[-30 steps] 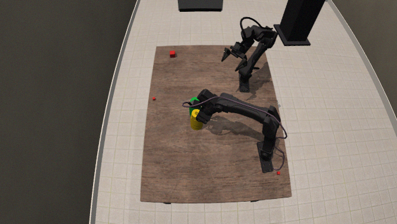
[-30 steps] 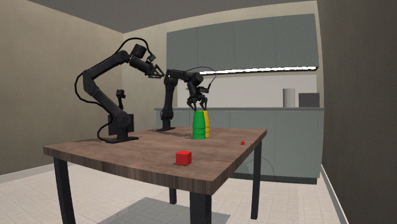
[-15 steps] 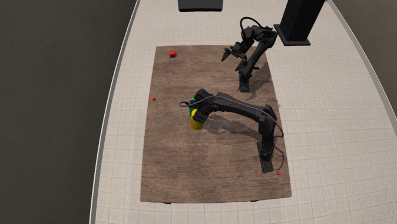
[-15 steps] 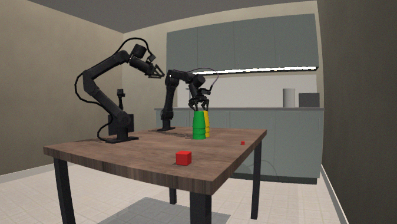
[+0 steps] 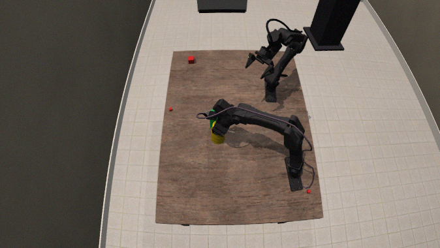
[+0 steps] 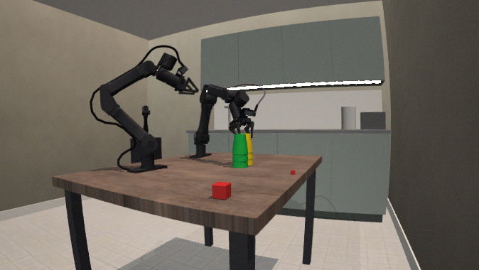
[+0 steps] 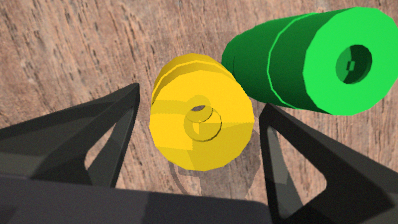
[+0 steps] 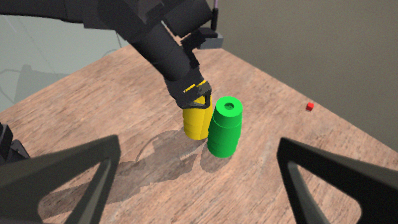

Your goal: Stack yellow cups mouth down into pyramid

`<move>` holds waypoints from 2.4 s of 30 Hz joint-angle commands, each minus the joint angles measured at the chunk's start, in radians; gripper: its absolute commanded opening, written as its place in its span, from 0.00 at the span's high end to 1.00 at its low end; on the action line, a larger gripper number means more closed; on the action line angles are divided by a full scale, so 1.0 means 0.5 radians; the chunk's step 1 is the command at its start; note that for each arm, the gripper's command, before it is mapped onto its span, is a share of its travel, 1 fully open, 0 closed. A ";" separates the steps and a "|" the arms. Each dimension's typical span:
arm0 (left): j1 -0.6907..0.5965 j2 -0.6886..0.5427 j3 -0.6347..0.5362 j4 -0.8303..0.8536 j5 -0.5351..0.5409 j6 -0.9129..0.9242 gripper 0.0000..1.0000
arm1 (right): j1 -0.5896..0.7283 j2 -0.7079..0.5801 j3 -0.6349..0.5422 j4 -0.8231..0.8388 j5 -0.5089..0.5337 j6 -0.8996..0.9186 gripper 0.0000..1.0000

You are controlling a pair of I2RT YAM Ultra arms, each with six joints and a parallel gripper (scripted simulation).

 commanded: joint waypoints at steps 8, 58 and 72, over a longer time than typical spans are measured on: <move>0.012 -0.018 0.019 0.081 -0.009 -0.007 0.19 | 0.013 -0.031 -0.007 -0.002 0.007 0.011 0.00; -0.007 -0.036 0.287 -0.227 -0.028 -0.024 1.00 | 0.013 -0.031 -0.007 -0.002 0.007 0.011 0.00; -0.010 0.068 0.778 -0.628 -0.028 -0.025 1.00 | 0.013 -0.031 -0.007 -0.002 0.007 0.011 0.00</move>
